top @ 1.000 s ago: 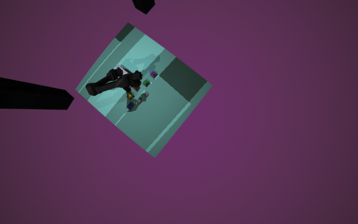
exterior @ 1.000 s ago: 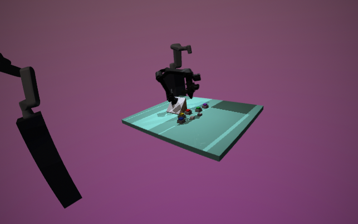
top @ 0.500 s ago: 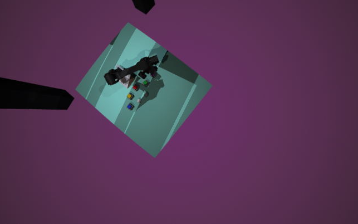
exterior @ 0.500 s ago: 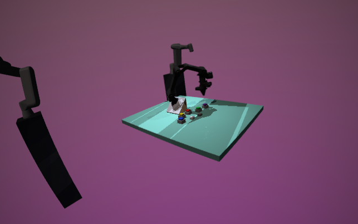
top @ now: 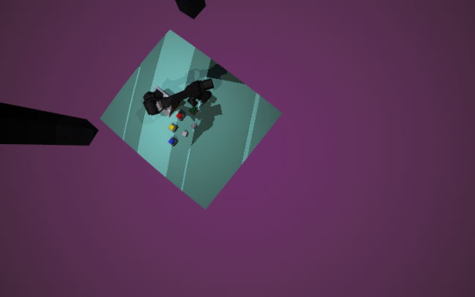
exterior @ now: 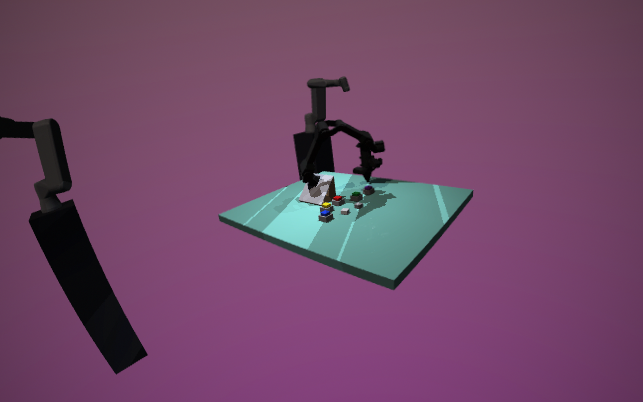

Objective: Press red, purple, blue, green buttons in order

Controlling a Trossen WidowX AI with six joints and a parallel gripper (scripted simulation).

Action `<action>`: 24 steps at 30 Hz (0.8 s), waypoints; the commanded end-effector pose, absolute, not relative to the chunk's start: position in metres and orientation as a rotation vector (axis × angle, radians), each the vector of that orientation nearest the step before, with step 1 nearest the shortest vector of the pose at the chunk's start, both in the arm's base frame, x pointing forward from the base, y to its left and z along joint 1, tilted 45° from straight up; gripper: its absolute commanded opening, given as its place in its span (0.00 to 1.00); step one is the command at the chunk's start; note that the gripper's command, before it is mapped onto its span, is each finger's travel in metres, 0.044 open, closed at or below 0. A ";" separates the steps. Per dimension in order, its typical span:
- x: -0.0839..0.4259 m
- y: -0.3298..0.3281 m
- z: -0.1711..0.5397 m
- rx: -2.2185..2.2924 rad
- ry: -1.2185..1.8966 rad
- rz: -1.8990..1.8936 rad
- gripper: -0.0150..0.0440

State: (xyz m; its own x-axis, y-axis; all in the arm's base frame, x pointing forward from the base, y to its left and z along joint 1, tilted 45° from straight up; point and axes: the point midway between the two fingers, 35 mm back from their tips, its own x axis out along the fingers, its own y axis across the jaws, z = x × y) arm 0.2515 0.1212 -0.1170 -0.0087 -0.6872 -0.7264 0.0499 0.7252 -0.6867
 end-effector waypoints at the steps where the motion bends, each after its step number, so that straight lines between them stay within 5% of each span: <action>1: 0.251 0.115 -0.122 -0.565 1.476 -0.632 0.29; 24: 0.250 0.096 -0.141 -0.566 1.476 -0.633 0.29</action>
